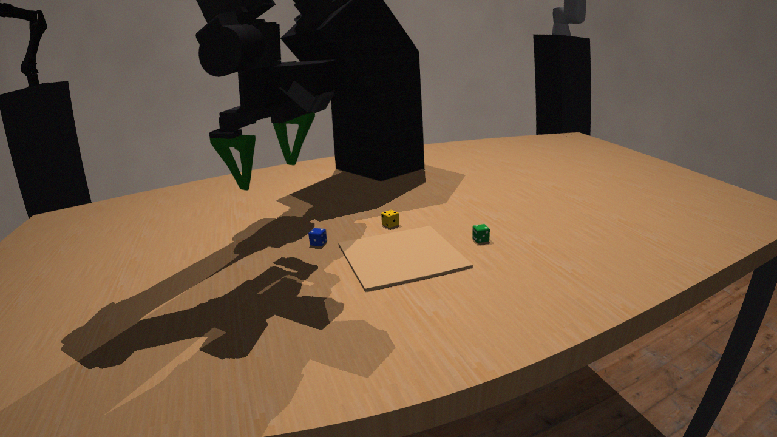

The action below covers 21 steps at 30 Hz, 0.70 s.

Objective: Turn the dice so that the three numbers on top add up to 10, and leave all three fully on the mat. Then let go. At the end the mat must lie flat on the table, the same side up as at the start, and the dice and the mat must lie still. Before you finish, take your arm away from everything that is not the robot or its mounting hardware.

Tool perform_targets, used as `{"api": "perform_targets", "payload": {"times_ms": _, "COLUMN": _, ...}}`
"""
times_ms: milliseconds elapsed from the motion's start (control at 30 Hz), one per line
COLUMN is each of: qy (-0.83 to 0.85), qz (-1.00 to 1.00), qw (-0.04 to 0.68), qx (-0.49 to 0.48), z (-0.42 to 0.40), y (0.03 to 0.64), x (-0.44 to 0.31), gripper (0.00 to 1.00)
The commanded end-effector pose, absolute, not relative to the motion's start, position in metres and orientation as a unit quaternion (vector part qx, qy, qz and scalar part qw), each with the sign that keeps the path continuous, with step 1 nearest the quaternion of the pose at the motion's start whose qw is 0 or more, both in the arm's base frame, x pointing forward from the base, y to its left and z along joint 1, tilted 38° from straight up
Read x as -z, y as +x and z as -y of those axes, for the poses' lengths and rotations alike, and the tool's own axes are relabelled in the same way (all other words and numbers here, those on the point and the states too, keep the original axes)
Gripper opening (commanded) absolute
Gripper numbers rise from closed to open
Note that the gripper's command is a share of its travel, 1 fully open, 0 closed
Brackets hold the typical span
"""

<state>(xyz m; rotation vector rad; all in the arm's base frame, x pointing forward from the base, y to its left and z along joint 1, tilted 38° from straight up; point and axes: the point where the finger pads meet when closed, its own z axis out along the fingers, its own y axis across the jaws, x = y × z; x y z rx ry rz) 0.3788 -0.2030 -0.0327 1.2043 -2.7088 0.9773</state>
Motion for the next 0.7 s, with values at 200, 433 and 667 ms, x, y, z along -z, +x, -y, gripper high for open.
{"api": "perform_targets", "payload": {"times_ms": 200, "qy": 0.459, "qz": 0.823, "qw": 0.003, "qx": -0.334, "z": 0.150, "y": 0.349, "x": 0.046, "gripper": 1.00}}
{"api": "perform_targets", "payload": {"times_ms": 433, "qy": 0.467, "qz": 0.818, "qw": -0.005, "qx": -0.337, "z": 0.143, "y": 0.356, "x": 0.044, "gripper": 1.00}}
{"api": "perform_targets", "payload": {"times_ms": 667, "qy": 0.466, "qz": 0.819, "qw": -0.003, "qx": -0.335, "z": 0.144, "y": 0.355, "x": 0.046, "gripper": 1.00}}
